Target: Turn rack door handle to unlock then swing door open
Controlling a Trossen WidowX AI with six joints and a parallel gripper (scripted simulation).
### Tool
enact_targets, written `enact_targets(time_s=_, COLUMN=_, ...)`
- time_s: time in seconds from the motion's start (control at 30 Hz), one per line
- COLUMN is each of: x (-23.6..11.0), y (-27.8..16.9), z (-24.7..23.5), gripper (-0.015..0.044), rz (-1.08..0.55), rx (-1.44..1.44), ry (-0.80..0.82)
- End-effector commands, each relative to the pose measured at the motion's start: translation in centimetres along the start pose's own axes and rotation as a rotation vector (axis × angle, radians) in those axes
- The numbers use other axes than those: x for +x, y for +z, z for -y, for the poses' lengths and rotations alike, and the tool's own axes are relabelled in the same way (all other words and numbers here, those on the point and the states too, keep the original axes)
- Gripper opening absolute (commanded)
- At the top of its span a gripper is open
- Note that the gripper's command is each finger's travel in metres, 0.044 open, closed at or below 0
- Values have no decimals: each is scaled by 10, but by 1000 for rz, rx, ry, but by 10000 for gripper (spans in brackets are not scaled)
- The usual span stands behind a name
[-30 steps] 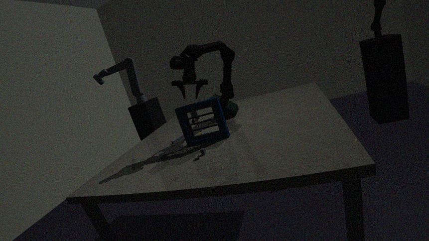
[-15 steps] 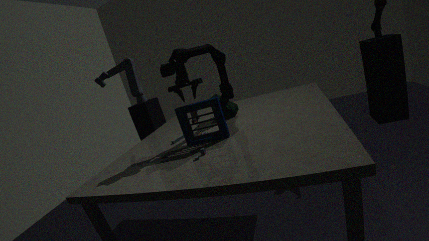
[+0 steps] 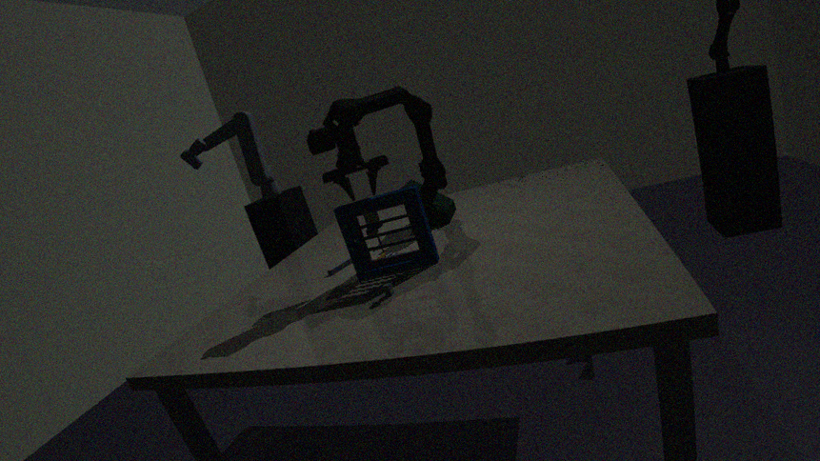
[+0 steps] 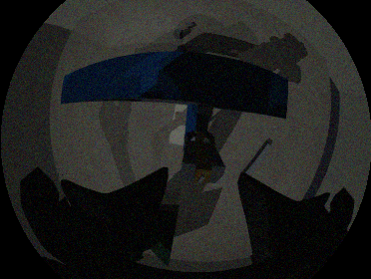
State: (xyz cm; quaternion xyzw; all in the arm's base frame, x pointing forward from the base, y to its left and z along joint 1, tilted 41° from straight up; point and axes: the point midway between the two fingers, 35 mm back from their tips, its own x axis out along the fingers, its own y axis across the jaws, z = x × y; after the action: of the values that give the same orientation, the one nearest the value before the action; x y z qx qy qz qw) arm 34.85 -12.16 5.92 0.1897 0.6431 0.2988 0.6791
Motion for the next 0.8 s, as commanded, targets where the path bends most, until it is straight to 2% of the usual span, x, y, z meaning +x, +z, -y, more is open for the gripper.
enact_targets(time_s=0.0, x=8, y=0, z=0, gripper=295, rz=-6, rx=8, ry=5)
enact_targets(time_s=0.77, x=46, y=-2, z=-1, gripper=295, rz=-39, rx=18, ry=7)
